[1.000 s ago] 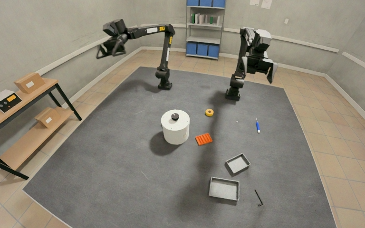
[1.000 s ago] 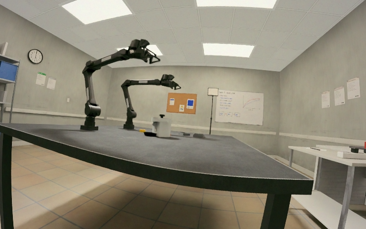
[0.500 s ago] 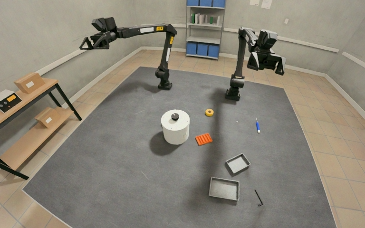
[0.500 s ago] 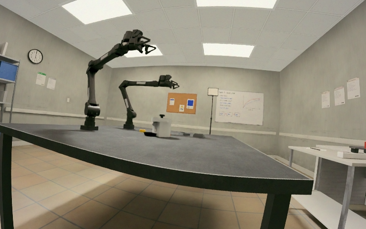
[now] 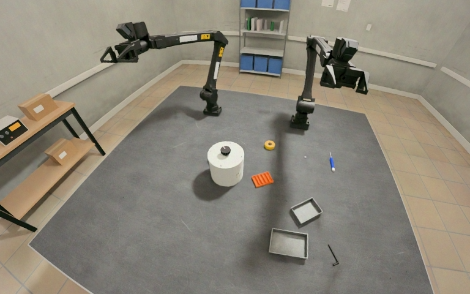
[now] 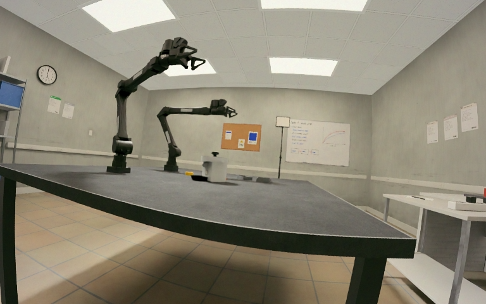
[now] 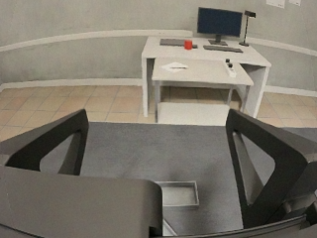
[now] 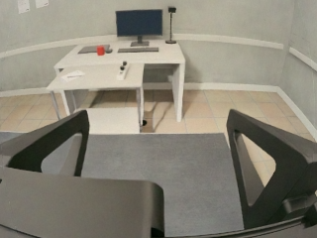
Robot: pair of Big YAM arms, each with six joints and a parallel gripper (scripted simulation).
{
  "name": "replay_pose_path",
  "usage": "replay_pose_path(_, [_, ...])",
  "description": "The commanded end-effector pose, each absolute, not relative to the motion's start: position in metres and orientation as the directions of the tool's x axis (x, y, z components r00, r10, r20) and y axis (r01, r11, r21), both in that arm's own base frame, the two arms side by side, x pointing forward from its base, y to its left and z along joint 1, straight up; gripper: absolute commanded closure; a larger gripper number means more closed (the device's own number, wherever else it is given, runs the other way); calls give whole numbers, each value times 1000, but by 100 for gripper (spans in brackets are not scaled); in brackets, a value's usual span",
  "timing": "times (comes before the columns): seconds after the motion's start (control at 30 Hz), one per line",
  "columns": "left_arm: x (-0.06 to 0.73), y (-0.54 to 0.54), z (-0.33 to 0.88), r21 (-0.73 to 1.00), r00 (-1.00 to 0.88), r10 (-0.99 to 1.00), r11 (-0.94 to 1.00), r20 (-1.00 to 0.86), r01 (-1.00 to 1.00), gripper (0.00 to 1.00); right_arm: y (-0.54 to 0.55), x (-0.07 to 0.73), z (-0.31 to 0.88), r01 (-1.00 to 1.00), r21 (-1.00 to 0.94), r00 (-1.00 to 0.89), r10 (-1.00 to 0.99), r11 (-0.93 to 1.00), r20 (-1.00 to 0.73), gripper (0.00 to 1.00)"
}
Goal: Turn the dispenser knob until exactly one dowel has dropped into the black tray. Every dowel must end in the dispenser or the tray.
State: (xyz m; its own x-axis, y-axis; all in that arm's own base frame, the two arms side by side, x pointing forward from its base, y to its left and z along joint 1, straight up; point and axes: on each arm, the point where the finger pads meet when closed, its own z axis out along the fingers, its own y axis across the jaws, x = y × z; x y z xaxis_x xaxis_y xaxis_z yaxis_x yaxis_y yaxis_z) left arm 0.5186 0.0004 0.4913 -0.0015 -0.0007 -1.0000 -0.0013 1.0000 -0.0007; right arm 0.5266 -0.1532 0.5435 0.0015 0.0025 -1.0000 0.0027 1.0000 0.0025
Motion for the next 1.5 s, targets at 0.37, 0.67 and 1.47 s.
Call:
replay_pose_path(0.37, [526,-6,527,13,62,12,1000,-998,7,31,-140,520,554,-13,-23,16,-22,1000,-1000,0])
replay_pose_path(0.67, [527,-7,528,13,62,13,1000,-998,8,31,-141,520,554,-11,-23,16,-22,1000,-1000,0])
replay_pose_path(1.47, [596,-112,436,-397,-419,-357,918,-835,9,31,-141,520,551,-12,-21,12,-21,1000,-1000,0])
